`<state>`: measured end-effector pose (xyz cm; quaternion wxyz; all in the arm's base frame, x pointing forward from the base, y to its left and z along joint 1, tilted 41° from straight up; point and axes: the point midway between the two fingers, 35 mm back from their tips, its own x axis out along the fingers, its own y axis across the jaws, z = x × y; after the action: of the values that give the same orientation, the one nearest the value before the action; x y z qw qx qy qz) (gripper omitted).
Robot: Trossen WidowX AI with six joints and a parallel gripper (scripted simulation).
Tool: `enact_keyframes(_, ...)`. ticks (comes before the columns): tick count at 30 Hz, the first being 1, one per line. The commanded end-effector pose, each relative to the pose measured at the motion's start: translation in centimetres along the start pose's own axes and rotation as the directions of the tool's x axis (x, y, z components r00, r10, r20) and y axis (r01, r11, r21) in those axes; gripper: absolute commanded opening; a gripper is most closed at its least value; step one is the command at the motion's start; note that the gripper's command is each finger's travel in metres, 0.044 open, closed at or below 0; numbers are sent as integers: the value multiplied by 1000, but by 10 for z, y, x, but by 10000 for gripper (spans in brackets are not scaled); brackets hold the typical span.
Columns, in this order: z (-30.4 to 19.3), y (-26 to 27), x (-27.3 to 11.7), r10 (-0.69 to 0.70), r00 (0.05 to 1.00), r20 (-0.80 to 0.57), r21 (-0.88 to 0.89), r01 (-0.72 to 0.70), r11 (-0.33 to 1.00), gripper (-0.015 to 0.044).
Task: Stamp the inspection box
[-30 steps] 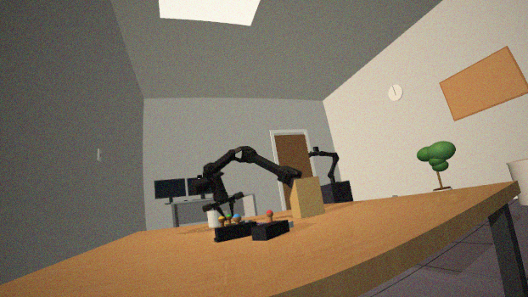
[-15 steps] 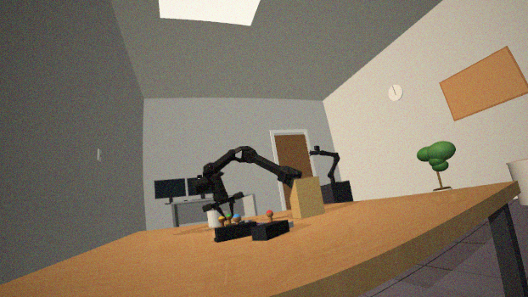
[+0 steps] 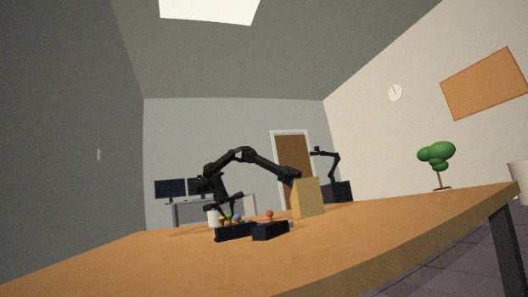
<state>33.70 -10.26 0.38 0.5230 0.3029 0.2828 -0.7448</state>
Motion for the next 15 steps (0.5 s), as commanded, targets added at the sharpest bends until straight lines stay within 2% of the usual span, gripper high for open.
enact_keyframes(1, 0, 0, -3, 5, 1000, 0, 4, -5, 1000, 0)
enact_keyframes(15, 0, -1, -10, 5, 1000, 0, 4, -5, 1000, 0)
